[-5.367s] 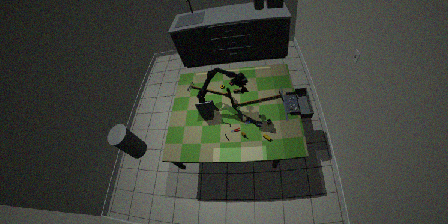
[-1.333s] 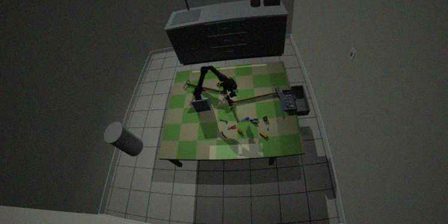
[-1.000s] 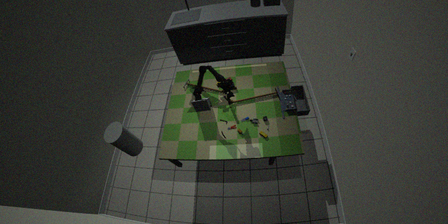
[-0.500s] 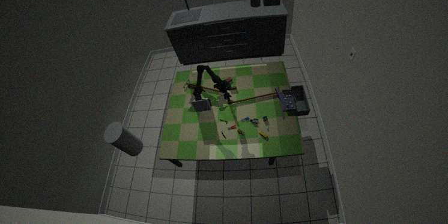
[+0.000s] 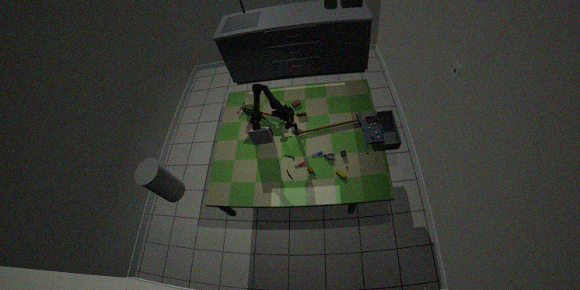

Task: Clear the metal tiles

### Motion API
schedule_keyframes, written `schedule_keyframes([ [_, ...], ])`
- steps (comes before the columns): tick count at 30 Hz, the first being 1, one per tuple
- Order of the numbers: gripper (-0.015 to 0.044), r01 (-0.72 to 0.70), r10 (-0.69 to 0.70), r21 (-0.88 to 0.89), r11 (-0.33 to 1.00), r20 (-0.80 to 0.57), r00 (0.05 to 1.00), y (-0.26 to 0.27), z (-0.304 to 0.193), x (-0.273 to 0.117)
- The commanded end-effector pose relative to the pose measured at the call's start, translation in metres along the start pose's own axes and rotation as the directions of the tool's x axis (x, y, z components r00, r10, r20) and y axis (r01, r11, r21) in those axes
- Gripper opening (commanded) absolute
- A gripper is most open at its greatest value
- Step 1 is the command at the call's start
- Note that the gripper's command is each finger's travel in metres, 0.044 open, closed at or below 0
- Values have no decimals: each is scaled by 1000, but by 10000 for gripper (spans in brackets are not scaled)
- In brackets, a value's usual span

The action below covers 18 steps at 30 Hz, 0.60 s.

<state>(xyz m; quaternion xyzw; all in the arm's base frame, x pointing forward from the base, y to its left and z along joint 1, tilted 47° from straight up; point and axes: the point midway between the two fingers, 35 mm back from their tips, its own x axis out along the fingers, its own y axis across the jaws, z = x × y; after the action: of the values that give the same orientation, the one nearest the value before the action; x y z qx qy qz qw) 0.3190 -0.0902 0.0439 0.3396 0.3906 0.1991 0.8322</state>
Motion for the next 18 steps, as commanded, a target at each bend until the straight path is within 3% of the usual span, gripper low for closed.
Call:
schedule_keyframes([
  [1, 440, -3, 3, -4, 1000, 12, 1000, 4, -8, -3],
  [18, 440, 2, -2, 4, 1000, 37, 999, 8, -36, -2],
])
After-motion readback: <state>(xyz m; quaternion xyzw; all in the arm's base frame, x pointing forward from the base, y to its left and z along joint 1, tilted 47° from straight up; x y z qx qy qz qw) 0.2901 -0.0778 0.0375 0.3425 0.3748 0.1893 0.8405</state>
